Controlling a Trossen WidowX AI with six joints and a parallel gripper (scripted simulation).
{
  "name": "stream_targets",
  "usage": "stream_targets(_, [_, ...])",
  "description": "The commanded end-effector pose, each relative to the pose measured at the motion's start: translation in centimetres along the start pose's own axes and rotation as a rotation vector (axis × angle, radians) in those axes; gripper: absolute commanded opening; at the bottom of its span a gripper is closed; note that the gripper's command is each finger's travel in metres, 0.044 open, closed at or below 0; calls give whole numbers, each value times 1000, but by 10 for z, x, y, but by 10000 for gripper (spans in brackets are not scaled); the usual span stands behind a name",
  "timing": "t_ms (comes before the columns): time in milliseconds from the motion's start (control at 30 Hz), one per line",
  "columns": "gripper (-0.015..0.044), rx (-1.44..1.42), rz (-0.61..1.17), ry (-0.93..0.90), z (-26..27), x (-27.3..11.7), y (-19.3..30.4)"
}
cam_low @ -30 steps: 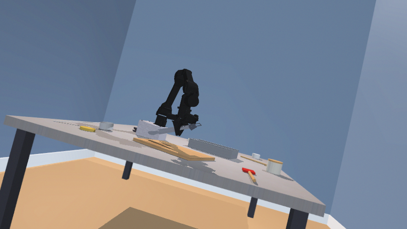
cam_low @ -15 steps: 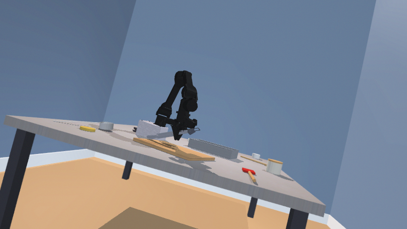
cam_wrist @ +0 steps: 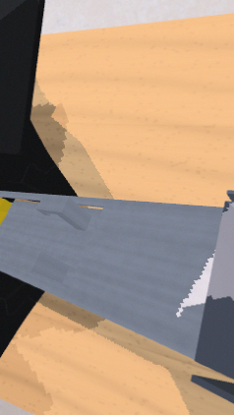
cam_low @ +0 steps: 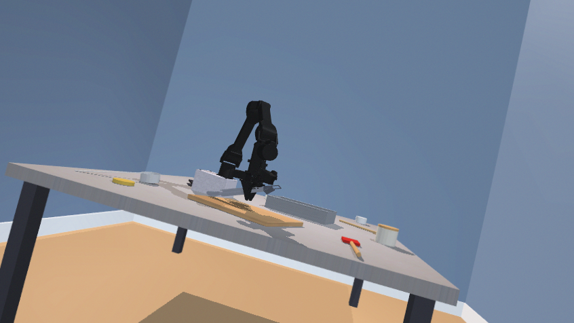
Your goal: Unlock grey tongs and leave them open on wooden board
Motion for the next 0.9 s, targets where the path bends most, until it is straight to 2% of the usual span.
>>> stream_targets(0, [60,0,-1,1,0,0,0])
stream_targets(467, [427,0,-1,1,0,0,0])
stream_targets(667, [440,3,-1,5,15,-10,-7])
stream_targets(867, [440,5,-2,0,92,-54,-29])
Point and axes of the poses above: the point midway between the two fingers, 35 mm back from their tips, its own x axis out along the fingers, its own z axis across the jaws, y = z × x, the point moved 5 cm from there along -x, back along the fingers, and after that the axes turned 11 degrees about -x, right-handed, at the moved point
